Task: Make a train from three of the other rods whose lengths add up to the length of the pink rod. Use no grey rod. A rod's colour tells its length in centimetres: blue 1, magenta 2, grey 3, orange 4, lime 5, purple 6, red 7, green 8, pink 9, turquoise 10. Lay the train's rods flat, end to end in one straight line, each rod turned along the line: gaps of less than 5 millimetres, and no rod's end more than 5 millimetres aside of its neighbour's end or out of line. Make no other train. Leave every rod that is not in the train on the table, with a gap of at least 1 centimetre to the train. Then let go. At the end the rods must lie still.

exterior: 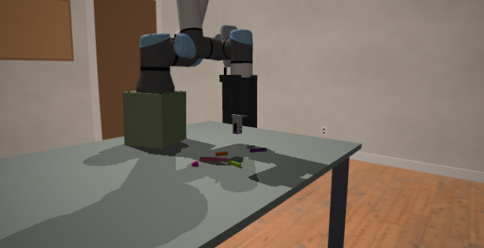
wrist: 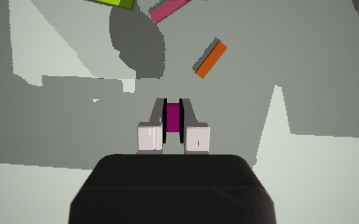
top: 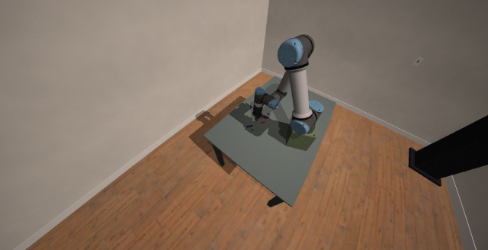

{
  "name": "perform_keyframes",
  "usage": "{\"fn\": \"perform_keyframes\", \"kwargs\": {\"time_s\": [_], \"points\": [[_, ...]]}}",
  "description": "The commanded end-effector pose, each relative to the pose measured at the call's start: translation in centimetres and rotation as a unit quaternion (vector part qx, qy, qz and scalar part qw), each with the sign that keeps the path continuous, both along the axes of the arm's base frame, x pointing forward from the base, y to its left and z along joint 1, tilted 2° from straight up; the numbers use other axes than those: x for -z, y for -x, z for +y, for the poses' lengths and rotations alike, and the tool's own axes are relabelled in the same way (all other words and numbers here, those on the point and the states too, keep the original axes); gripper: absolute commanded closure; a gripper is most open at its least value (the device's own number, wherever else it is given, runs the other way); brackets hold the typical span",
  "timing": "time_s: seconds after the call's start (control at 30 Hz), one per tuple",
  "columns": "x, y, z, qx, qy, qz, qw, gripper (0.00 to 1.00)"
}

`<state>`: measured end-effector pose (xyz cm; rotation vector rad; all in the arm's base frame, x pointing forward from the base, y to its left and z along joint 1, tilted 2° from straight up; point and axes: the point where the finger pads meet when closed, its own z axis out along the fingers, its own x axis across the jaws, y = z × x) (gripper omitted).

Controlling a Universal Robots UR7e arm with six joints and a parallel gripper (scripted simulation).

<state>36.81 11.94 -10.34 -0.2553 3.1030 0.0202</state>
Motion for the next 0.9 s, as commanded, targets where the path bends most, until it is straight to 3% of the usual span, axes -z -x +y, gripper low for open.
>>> {"fn": "perform_keyframes", "kwargs": {"time_s": [0.0,0.3,0.87], "points": [[-0.9,0.0,0.0,0.000,0.000,0.000,1.000,0.76],[-2.4,0.1,0.0,0.000,0.000,0.000,1.000,0.76],[-2.6,0.0,-0.1,-0.001,0.000,0.000,1.000,0.76]]}}
